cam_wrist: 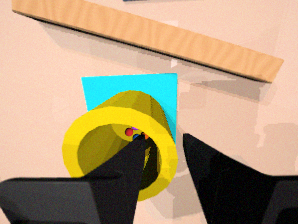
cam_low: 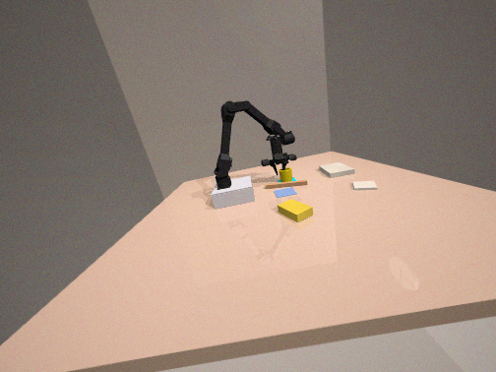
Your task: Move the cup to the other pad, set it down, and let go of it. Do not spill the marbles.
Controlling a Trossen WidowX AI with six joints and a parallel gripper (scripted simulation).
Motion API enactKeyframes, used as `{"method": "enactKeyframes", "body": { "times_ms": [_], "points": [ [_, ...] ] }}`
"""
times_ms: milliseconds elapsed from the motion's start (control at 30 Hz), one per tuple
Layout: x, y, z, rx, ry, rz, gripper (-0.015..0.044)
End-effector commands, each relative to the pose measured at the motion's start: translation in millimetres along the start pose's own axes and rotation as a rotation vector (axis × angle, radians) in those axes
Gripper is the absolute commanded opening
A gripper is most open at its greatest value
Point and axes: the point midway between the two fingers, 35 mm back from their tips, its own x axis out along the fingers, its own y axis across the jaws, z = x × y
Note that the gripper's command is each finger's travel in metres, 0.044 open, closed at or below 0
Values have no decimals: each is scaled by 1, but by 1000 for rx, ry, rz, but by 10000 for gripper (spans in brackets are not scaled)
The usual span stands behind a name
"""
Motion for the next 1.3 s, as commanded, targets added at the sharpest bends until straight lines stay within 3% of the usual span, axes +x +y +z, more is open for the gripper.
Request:
{"method": "enactKeyframes", "body": {
  "times_ms": [0, 767, 1133, 1267],
  "points": [
    [-10, 3, -1, 1, 5, 12, 147],
    [-48, -3, 2, 6, 5, 8, 147],
    [-47, -3, 2, 3, 1, 1, 435],
    [-61, -2, 2, 3, 1, 3, 440]
  ]
}}
